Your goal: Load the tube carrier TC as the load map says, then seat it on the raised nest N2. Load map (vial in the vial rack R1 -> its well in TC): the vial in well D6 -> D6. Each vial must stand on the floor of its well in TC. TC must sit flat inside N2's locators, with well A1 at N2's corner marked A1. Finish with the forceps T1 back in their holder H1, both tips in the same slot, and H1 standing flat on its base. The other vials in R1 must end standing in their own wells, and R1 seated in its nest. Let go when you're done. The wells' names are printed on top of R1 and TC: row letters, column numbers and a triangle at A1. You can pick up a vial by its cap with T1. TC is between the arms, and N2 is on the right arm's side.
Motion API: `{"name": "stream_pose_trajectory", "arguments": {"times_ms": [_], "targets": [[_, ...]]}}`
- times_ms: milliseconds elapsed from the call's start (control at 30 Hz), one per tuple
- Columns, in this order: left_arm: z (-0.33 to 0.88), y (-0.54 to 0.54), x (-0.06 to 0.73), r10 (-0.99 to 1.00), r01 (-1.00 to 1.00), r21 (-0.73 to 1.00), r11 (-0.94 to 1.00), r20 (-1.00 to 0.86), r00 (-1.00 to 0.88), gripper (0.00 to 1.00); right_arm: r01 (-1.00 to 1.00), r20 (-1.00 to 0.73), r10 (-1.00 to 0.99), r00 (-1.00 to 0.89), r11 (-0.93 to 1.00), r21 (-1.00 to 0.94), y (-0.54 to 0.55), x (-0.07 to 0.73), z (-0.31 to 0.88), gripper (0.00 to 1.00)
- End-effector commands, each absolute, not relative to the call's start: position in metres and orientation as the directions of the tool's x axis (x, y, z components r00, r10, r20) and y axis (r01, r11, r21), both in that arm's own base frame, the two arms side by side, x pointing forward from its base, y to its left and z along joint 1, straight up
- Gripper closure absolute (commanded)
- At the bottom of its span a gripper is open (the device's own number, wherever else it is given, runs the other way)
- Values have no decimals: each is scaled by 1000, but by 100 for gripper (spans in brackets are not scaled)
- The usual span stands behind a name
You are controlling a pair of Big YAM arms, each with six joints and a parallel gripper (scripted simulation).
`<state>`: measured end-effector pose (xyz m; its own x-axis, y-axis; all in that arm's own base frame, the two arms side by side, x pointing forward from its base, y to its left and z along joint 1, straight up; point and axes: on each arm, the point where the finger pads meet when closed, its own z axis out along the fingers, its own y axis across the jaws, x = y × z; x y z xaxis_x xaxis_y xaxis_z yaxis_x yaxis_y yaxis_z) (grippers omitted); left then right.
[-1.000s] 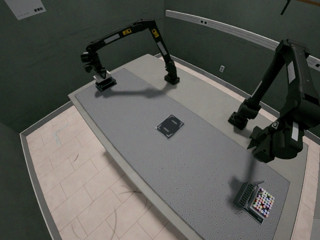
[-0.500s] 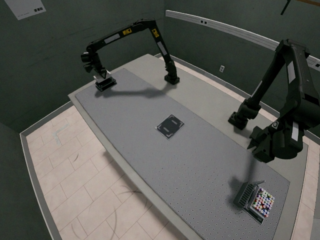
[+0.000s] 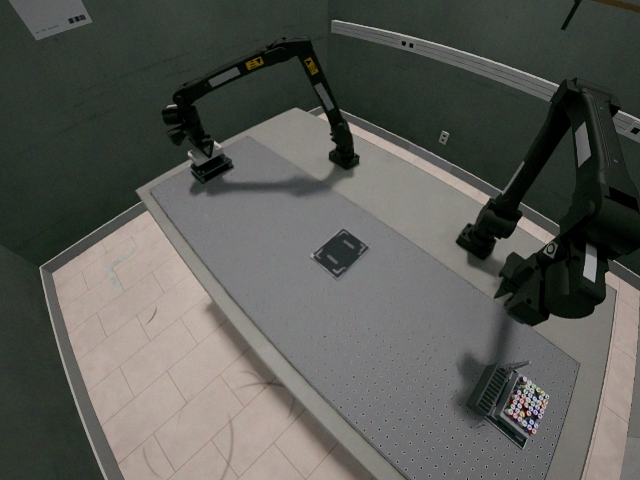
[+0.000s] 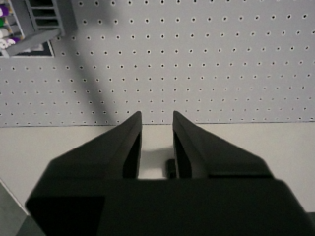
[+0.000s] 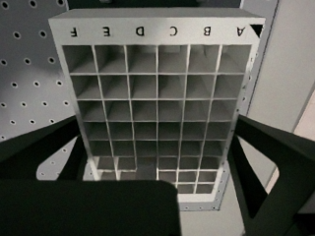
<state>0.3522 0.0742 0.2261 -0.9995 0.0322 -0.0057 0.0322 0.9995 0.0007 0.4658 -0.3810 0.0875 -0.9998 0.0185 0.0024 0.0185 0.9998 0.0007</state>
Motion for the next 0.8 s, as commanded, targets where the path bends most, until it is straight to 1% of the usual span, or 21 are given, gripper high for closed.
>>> {"name": "stream_pose_trajectory", "arguments": {"times_ms": [0,767], "targets": [[238,77,360,16,15,8,1000,-35,-999,76,18,-33,17,-999,1000,-24,-377,472,107,100],[238,77,360,16,15,8,1000,-35,-999,76,19,-31,18,-999,1000,-24,-385,474,104,100]]}}
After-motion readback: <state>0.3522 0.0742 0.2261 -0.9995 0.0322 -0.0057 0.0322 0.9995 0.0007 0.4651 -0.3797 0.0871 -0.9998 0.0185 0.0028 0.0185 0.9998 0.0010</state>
